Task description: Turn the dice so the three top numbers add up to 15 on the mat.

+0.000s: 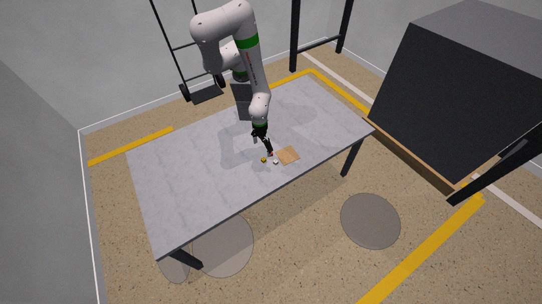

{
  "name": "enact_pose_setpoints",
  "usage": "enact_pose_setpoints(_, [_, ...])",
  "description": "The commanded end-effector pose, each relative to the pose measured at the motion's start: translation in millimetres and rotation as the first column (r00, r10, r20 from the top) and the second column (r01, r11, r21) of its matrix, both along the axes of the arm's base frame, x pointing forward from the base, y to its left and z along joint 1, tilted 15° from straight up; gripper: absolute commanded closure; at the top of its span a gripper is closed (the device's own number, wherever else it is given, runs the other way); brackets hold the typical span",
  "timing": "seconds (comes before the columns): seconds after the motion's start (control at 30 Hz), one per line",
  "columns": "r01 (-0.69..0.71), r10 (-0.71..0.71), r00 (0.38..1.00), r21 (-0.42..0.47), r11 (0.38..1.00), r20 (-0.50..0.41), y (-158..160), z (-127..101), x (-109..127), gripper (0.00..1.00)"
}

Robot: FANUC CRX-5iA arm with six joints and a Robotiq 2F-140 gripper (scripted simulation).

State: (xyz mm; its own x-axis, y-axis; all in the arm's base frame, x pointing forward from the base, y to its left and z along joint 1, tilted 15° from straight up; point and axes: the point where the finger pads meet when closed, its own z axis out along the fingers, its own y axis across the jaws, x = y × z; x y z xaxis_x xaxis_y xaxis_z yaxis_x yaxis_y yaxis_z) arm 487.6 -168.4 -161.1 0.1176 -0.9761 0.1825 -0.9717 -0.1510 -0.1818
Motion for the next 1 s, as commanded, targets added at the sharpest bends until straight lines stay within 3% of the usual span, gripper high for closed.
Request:
enact_pose_setpoints(0.0, [0.015,-0.015,1.0,0.003,1.0,0.003,-0.3,0.0,0.4,0.0])
enact_pose_setpoints(0.13, [0.048,-0.048,0.999,0.009,0.999,0.008,-0.9,-0.3,1.1,0.0])
enact_pose_setpoints(0.37, [0.292,-0.294,0.955,0.064,0.954,0.043,-4.8,-3.1,5.7,0.0])
enact_pose_setpoints(0.6, [0.53,-0.541,0.839,0.133,0.837,0.063,-7.4,-7.0,9.3,0.0])
enact_pose_setpoints(0.63, [0.583,-0.597,0.8,0.152,0.798,0.064,-7.8,-8.1,10.0,0.0])
enact_pose_setpoints(0.73, [0.59,-0.603,0.795,0.154,0.793,0.064,-7.9,-8.2,10.0,0.0])
enact_pose_setpoints(0.8, [0.696,-0.717,0.695,0.195,0.691,0.062,-8.4,-10.9,11.1,0.0])
enact_pose_setpoints(0.83, [0.698,-0.719,0.692,0.196,0.688,0.062,-8.5,-10.9,11.1,0.0])
enact_pose_setpoints(0.97, [0.788,-0.817,0.574,0.236,0.569,0.052,-8.6,-13.9,11.7,0.0])
